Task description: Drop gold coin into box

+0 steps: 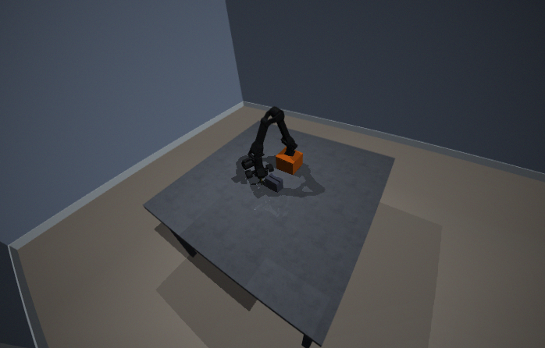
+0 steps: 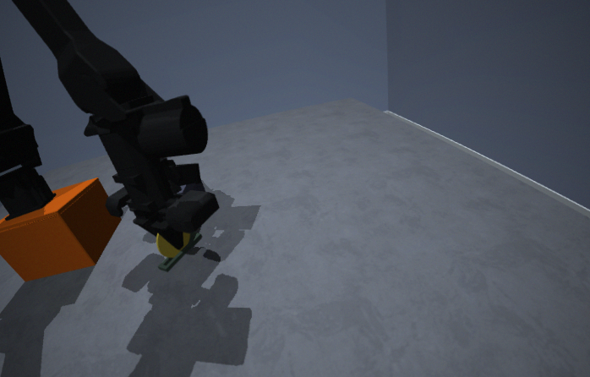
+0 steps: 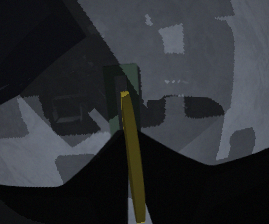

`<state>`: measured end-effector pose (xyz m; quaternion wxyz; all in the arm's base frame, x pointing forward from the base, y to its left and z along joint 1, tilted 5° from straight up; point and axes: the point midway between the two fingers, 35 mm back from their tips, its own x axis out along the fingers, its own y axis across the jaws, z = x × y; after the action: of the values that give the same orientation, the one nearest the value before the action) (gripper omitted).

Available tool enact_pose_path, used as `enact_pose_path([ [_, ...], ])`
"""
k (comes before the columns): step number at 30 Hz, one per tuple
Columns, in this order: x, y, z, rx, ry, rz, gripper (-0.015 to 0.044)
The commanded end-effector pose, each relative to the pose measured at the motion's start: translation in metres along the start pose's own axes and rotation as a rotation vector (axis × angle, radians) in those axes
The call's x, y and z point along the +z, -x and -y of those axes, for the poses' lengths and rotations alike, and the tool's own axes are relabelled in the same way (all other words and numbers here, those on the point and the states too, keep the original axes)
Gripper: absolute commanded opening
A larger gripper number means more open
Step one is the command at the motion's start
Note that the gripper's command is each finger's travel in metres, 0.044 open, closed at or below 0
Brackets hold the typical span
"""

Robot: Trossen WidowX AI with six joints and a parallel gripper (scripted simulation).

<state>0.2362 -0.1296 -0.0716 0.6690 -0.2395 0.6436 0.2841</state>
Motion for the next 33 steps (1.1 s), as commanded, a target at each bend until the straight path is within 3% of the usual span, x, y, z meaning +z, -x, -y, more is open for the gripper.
enact_pose_path([
  [1, 0.004, 0.003, 0.002, -0.009, -0.022, 0.016, 0.0],
  [33, 0.001, 0.081, 0.003, -0.002, -0.002, 0.004, 0.0],
])
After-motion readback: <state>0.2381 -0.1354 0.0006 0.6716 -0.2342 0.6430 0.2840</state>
